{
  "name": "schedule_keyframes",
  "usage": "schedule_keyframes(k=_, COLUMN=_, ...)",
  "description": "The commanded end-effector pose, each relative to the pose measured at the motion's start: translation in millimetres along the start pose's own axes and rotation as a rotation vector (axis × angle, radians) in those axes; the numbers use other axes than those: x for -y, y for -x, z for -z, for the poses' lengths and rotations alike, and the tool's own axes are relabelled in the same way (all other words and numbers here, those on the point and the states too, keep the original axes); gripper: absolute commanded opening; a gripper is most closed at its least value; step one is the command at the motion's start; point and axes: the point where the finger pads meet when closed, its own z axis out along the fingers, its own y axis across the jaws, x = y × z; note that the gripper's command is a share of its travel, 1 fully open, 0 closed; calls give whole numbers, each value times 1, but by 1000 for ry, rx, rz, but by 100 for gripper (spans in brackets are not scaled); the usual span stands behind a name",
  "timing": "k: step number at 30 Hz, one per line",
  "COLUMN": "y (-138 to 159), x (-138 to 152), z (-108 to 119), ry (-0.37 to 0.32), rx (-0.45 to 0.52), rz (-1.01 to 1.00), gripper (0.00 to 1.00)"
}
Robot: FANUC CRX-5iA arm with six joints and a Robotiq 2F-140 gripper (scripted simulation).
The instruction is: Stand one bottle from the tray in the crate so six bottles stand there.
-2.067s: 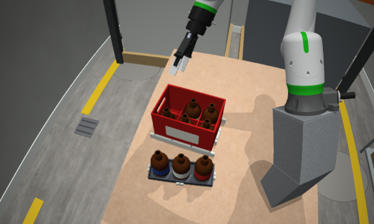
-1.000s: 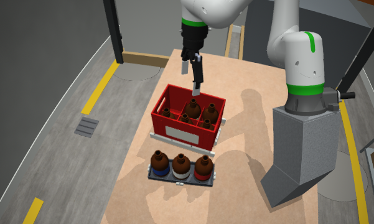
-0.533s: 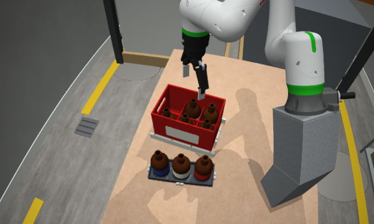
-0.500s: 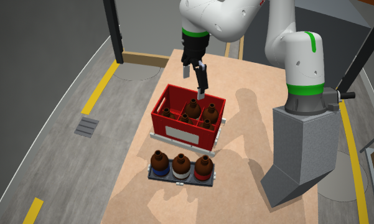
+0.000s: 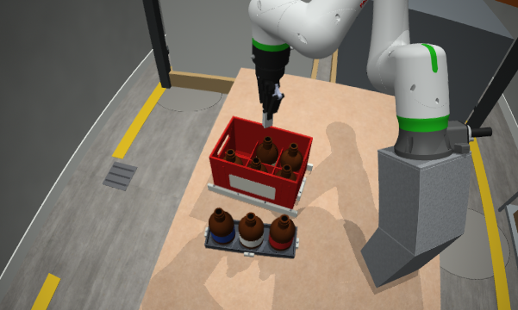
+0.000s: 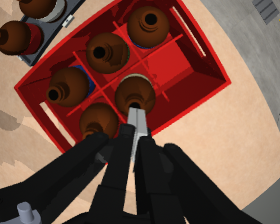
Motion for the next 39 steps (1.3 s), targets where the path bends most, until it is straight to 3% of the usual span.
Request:
schedule_keyframes(k=1, y=0, x=0, z=0, ry=0, rx=0, rz=0, gripper=0)
schedule_keyframes(k=18, y=-5, x=3, z=0, ry=-2, rx=-1, rz=4, gripper=0)
schedule_keyframes(k=22, y=-59, x=55, z=-2, ry=-24, rx=-6, rz=71, gripper=0)
schedule_keyframes(k=31, y=-104, x=141, z=-1, ry=-2, rx=5, rz=221, gripper=0)
schedule_keyframes(k=33, y=-104, x=141, z=-1, ry=-2, rx=5, rz=221, gripper=0)
schedule_keyframes(k=34, y=-120, x=168, z=-2, ry=-2, rx=5, rz=221, gripper=38)
schedule_keyframes(k=39, y=-146, x=211, z=-2, ry=-2, rx=5, rz=221, gripper=38)
